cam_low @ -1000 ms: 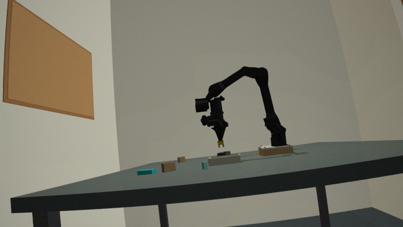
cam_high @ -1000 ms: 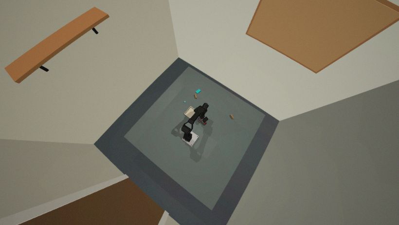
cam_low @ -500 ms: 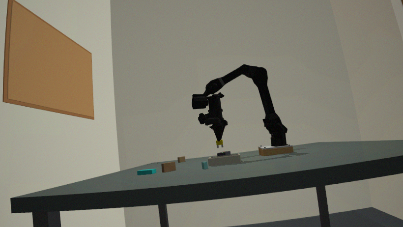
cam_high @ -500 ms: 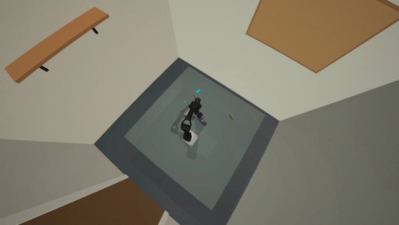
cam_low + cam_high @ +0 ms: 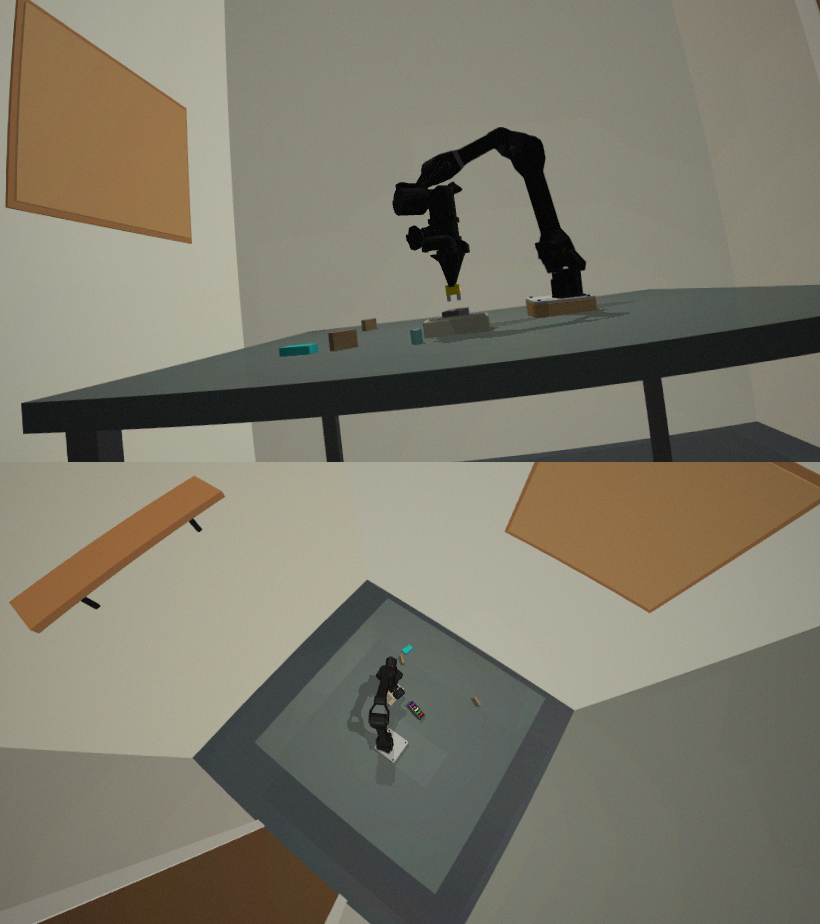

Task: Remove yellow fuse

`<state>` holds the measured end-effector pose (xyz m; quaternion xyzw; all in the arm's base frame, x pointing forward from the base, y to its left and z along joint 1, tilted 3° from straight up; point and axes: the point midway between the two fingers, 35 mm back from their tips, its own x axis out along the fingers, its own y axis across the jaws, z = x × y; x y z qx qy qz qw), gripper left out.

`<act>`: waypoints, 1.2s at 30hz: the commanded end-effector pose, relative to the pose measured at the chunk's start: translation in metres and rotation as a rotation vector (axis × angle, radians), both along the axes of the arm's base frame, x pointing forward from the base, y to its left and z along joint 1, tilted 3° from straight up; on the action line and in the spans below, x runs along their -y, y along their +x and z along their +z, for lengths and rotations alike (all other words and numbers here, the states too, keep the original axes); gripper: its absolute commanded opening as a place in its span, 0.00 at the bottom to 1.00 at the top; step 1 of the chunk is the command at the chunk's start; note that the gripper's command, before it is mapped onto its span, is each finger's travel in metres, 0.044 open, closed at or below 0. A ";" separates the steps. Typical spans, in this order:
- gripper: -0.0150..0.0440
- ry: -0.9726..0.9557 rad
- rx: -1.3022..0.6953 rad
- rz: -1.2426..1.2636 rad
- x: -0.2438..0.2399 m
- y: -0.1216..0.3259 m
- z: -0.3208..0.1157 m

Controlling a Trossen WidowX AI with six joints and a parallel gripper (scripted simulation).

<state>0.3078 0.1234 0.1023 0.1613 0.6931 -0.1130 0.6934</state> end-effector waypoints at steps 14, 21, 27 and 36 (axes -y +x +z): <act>0.25 0.002 -0.003 -0.008 -0.003 0.001 -0.025; 0.25 0.002 -0.003 -0.008 -0.004 0.001 -0.036; 0.25 0.002 -0.003 -0.008 -0.004 0.000 -0.040; 0.65 0.002 0.003 -0.004 -0.004 0.002 -0.037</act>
